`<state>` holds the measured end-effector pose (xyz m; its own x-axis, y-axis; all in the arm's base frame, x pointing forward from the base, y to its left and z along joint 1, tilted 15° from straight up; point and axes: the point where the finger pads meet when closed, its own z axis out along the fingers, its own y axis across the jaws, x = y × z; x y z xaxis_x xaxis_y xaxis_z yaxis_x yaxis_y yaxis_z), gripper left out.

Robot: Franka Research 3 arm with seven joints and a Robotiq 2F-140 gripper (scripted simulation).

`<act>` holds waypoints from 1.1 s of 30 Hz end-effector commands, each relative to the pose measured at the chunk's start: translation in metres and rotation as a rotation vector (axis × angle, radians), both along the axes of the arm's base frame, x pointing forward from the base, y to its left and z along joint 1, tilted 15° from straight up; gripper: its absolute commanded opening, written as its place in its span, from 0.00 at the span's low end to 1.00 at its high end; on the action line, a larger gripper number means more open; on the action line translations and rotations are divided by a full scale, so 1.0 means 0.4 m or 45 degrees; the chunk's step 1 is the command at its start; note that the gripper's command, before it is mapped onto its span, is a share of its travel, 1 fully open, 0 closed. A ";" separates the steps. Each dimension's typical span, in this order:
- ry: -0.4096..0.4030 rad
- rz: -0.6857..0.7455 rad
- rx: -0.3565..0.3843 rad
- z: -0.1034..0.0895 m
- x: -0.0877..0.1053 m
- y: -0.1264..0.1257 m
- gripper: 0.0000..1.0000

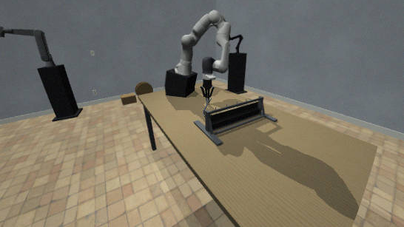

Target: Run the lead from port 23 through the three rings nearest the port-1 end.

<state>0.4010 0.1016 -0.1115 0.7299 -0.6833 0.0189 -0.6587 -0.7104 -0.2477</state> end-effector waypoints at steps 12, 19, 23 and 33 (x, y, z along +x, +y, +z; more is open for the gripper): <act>-0.002 0.006 0.002 -0.001 0.000 0.004 0.00; -0.002 0.006 0.002 0.005 -0.001 0.003 0.00; -0.002 0.006 0.002 0.011 -0.002 0.002 0.00; -0.002 0.006 0.002 0.030 -0.005 -0.002 0.00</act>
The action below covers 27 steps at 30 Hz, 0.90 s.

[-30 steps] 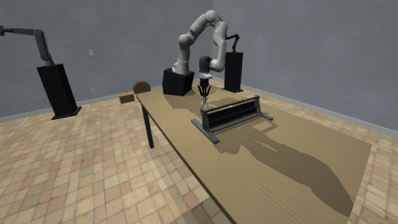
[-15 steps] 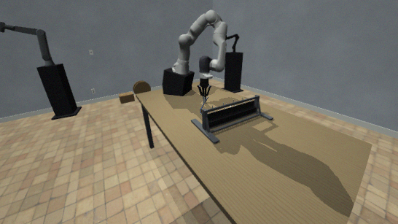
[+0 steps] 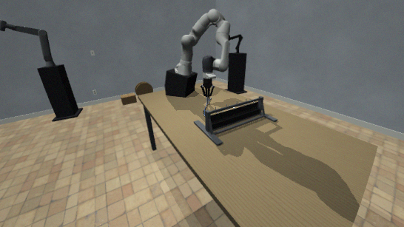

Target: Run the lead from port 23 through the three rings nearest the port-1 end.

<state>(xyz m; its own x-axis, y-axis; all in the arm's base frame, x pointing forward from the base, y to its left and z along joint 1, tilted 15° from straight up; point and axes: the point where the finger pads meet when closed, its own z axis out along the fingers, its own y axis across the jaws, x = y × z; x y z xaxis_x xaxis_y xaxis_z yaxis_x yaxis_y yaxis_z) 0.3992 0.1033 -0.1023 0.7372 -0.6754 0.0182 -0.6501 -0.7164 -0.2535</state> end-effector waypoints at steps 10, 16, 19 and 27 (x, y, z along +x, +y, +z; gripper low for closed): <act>0.002 -0.008 -0.004 0.037 -0.007 -0.011 0.00; 0.002 -0.008 -0.004 0.048 -0.009 -0.013 0.00; 0.002 -0.008 -0.004 0.055 -0.010 -0.014 0.00; 0.002 -0.008 -0.004 0.068 -0.013 -0.017 0.00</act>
